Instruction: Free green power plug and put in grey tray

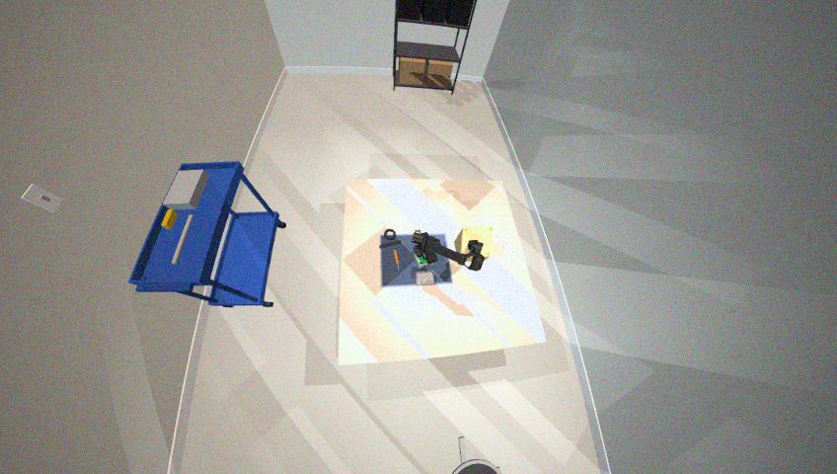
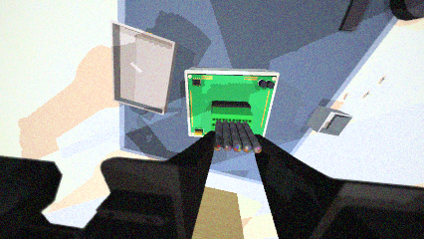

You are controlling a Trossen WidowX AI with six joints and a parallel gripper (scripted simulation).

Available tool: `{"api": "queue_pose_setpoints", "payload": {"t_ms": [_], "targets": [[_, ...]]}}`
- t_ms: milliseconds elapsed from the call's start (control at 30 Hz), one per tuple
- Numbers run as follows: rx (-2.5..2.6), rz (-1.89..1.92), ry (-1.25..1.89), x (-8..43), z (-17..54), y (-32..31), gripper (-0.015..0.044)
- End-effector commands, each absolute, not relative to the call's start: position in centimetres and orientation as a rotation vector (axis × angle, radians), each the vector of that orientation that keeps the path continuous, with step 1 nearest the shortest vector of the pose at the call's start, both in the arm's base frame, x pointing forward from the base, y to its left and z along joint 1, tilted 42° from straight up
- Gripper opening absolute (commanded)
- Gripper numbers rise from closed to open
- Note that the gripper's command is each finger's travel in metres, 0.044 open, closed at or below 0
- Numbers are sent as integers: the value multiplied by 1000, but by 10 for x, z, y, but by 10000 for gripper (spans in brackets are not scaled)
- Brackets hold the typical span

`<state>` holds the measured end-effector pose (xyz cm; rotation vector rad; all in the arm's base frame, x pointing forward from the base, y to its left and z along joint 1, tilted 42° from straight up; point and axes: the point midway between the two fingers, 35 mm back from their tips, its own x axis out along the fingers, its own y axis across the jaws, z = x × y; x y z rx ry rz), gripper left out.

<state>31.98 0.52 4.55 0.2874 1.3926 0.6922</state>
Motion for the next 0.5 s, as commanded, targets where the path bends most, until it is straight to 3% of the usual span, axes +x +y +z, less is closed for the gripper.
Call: {"api": "queue_pose_setpoints", "payload": {"t_ms": [0, 467], "targets": [[315, 701, 1372, 319, 55, -6, 0], [359, 754, 1368, 321, 54, -12, 0]]}}
